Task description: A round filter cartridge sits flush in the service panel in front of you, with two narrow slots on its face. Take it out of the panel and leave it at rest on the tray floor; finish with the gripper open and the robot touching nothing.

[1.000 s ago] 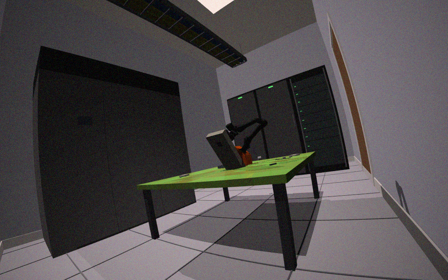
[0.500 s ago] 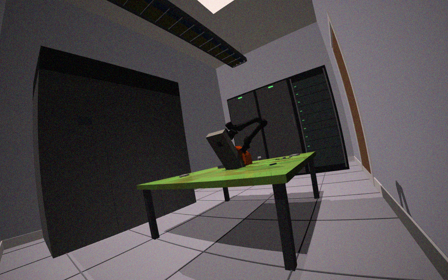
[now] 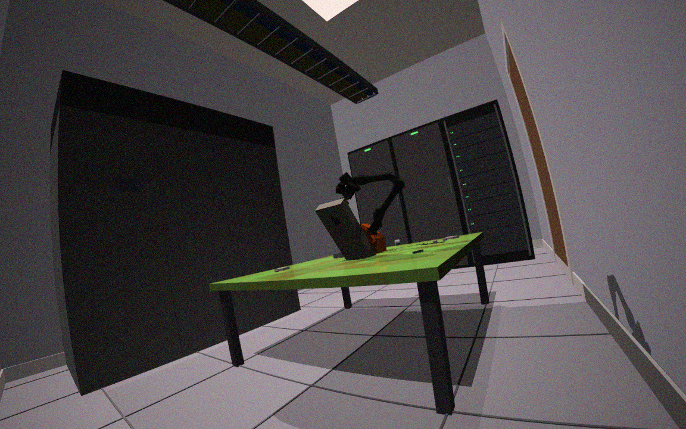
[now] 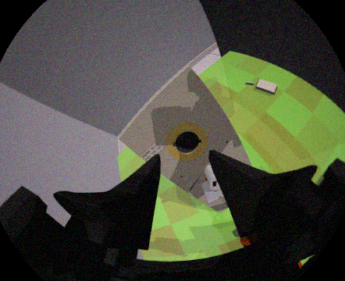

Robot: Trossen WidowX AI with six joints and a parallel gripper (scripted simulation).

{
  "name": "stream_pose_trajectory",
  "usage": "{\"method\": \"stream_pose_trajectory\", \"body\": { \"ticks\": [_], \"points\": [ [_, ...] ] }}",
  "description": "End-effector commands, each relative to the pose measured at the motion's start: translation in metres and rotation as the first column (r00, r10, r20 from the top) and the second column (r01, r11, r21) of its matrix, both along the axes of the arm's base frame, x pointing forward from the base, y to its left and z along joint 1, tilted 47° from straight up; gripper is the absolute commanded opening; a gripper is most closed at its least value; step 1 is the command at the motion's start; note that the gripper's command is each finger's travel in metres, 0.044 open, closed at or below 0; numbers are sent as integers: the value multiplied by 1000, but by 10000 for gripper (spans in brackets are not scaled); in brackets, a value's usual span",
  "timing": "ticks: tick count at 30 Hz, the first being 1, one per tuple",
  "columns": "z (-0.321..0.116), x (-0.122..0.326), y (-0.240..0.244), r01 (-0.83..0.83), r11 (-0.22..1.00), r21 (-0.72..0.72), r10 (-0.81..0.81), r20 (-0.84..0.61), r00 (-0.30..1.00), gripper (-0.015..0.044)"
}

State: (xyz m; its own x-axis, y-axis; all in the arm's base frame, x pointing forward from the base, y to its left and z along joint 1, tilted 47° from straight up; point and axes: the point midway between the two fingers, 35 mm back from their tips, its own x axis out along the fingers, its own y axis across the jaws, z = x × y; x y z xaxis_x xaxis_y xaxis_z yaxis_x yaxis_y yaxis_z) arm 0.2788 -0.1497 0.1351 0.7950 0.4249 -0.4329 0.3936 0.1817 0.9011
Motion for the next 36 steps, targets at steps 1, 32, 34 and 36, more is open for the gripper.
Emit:
{"method": "stream_pose_trajectory", "body": {
  "ticks": [1,32,34,36],
  "points": [
    [24,-2,-22,2,1000,-5,-2,13,1000,353],
    [-65,-38,69,-583,698,-416,619,-60,783,305],
    [-67,-37,71,-583,697,-416,619,-61,783,305],
    [-69,-35,73,-583,697,-416,619,-61,783,305]
  ]
}}
